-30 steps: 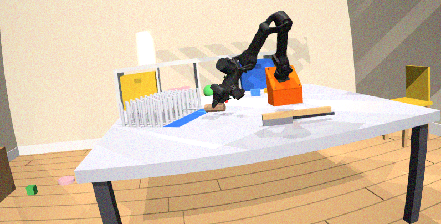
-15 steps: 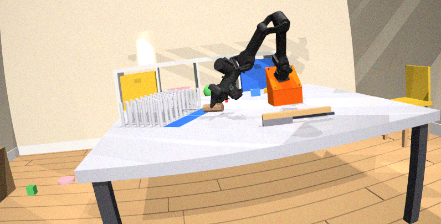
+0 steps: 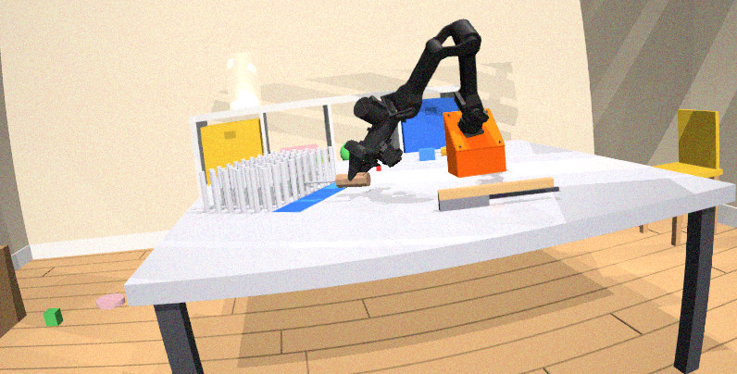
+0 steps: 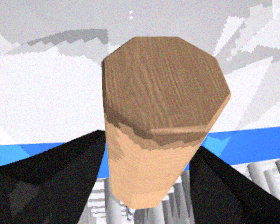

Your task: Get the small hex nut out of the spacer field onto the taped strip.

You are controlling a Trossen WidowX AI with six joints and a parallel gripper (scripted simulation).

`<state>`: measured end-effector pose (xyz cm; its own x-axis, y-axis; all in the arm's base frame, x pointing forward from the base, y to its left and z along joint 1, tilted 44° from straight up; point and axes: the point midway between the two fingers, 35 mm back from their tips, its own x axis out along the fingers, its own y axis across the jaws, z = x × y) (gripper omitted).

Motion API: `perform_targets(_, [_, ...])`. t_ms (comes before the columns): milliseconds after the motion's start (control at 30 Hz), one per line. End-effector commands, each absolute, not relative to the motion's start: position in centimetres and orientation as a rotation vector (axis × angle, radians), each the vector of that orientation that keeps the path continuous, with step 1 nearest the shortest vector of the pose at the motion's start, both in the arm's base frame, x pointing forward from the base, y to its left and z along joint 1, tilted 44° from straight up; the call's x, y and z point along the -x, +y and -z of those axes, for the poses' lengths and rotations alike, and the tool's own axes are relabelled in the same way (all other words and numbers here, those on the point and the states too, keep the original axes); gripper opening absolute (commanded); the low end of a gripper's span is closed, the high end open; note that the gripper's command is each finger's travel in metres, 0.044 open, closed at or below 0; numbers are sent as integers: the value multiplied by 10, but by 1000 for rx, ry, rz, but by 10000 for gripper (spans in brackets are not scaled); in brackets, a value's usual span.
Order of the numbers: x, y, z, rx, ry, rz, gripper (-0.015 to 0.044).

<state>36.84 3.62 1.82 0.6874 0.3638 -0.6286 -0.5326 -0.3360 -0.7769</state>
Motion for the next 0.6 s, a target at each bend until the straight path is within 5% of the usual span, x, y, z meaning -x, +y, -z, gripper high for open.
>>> perform_targets(0, [-375, 32, -21, 1693, 130, -901, 0])
perform_targets(567, [-384, 26, -18, 1694, 131, -900, 0])
